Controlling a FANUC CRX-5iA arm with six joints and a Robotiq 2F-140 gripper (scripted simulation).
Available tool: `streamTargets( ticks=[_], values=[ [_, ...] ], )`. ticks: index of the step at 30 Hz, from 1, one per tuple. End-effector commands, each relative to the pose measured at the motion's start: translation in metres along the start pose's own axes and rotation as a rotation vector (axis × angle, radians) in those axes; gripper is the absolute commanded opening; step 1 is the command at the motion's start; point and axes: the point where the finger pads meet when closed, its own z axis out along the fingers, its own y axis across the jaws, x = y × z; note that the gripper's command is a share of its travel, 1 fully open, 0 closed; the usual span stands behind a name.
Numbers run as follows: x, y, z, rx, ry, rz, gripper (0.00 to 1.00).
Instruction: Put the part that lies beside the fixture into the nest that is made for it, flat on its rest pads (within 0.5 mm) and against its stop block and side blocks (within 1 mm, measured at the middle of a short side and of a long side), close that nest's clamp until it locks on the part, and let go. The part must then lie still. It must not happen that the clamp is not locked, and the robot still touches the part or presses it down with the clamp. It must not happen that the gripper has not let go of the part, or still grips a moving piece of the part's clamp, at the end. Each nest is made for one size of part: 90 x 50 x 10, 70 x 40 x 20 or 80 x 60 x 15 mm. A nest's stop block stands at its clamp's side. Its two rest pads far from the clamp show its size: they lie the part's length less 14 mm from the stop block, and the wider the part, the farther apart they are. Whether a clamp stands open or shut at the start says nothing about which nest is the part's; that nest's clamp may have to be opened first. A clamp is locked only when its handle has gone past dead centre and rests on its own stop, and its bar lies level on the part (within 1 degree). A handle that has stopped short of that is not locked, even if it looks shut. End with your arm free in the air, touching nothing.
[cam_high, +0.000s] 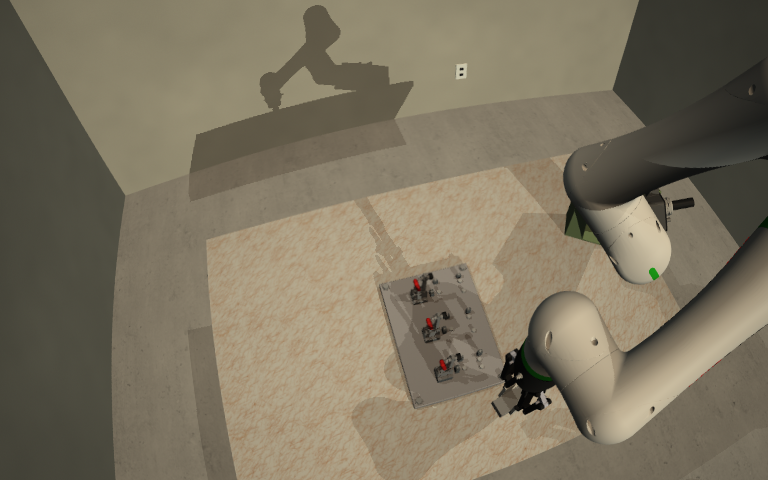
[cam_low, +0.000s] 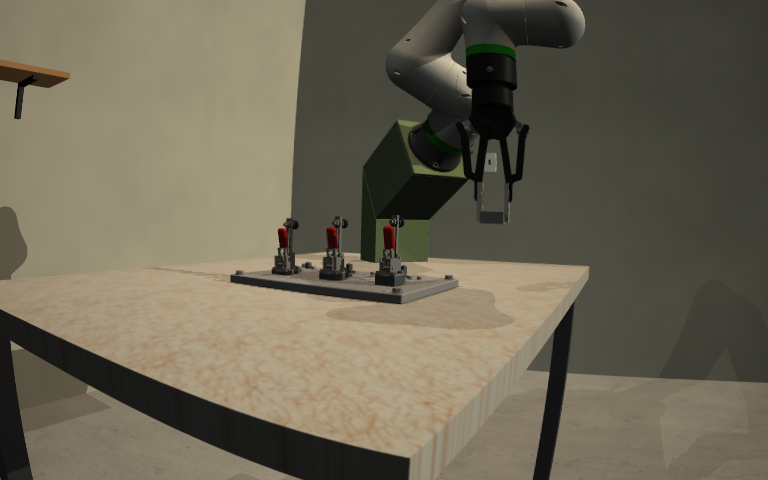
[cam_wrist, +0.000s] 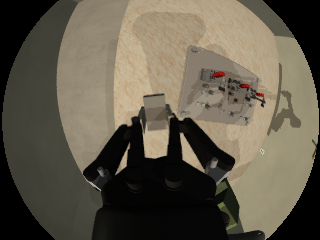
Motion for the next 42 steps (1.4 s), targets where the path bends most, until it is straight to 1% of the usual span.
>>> streamTargets(
  ticks=[1, 18, 21, 27, 33, 42],
  values=[
    [0.0002, 0.0004, -0.001, 0.002, -0.001, 0.0, 0.0],
    [0.0002, 0.0004, -0.001, 0.002, -0.001, 0.004, 0.0],
    [0.0002, 0.0004, -0.001, 0.002, -0.001, 0.041, 0.0],
    [0.0002, 0.0004, -0.001, 0.002, -0.001, 0.185, 0.0],
    [0.0002, 0.0004, -0.001, 0.002, -0.001, 0.225, 0.0],
    [0.0006, 0.0004, -0.0004, 0.002, -0.001, 0.226, 0.0]
  ],
)
